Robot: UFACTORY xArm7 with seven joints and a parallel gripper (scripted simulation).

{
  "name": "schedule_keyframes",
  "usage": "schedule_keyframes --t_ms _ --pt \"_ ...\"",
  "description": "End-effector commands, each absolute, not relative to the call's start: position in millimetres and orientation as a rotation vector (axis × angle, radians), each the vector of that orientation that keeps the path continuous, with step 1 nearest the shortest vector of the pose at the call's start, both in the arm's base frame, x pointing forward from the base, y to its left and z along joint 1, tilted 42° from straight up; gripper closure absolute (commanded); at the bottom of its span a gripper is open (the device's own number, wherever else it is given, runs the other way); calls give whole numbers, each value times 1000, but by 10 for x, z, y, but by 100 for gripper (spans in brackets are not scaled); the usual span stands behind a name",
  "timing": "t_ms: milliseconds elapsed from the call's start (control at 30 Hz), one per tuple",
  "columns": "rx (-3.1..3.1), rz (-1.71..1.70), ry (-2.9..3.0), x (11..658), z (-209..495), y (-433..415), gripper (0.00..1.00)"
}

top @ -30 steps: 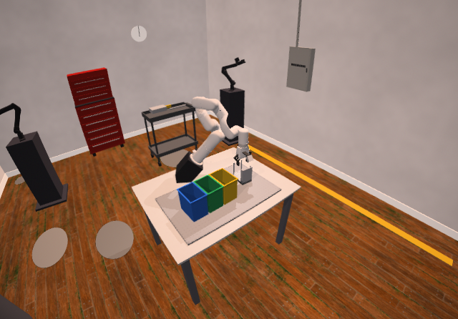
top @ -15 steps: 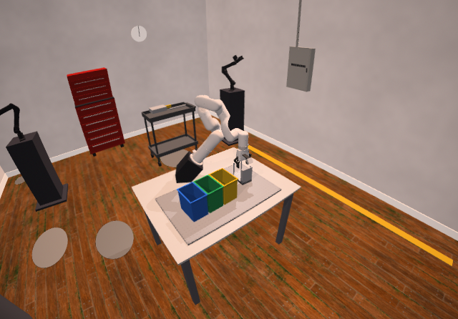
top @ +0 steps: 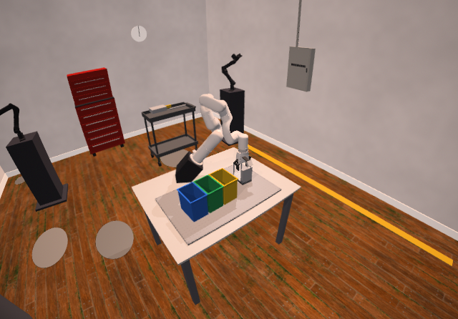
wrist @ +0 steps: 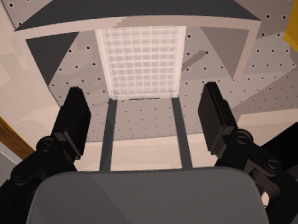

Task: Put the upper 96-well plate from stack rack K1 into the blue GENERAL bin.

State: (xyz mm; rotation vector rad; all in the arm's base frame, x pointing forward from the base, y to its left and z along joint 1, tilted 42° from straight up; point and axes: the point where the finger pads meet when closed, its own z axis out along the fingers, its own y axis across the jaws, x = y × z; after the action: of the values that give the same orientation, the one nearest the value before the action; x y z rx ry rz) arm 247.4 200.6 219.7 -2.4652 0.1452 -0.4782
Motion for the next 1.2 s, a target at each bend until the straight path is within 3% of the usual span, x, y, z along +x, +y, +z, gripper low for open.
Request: schedule_keyframes --t_ms 0,1167 --pt "-2462 -481 145 2515 2163 2053 0" --pt "-2462 -480 145 2666 1858 2280 0"
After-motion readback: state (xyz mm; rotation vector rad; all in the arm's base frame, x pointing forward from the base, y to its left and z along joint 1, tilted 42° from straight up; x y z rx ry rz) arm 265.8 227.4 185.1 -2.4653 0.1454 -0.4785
